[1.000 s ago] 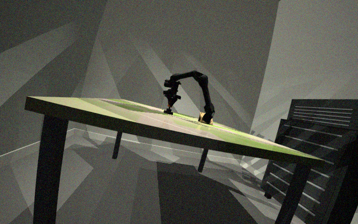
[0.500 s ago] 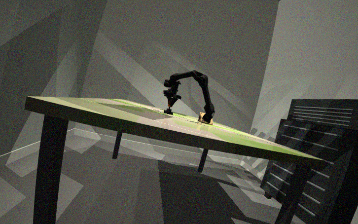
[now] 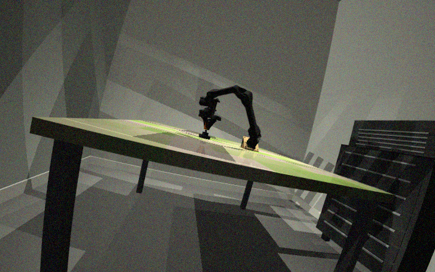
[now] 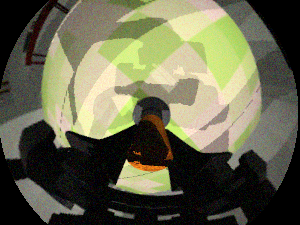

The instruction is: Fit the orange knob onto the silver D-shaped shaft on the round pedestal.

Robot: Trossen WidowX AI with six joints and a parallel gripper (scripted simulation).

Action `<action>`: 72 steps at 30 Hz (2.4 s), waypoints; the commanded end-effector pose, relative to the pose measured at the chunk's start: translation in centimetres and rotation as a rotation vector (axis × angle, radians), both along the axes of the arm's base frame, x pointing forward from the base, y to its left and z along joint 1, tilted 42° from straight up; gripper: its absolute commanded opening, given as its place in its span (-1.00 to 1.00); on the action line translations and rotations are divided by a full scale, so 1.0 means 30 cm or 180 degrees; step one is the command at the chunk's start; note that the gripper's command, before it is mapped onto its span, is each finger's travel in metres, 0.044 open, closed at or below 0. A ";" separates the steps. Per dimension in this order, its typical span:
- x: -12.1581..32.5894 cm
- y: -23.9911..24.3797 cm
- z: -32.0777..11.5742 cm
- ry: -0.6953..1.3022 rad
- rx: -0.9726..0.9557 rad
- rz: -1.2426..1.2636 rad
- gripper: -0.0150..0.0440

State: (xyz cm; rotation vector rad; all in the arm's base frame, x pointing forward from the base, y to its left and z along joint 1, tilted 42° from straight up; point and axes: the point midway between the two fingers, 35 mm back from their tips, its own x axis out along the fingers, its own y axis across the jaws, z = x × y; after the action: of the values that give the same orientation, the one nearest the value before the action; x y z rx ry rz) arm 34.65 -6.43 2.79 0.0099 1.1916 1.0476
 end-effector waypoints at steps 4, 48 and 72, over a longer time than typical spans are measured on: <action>0.001 0.005 -0.006 -0.0034 -0.0006 0.0011 -0.49; 0.003 -0.002 -0.003 -0.0044 -0.0006 0.0022 -0.49; 0.001 0.001 -0.006 -0.0145 -0.0004 0.0136 -0.49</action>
State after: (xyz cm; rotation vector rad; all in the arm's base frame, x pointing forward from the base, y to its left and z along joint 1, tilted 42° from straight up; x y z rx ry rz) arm 34.74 -6.34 2.54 -0.0366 1.1593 1.0761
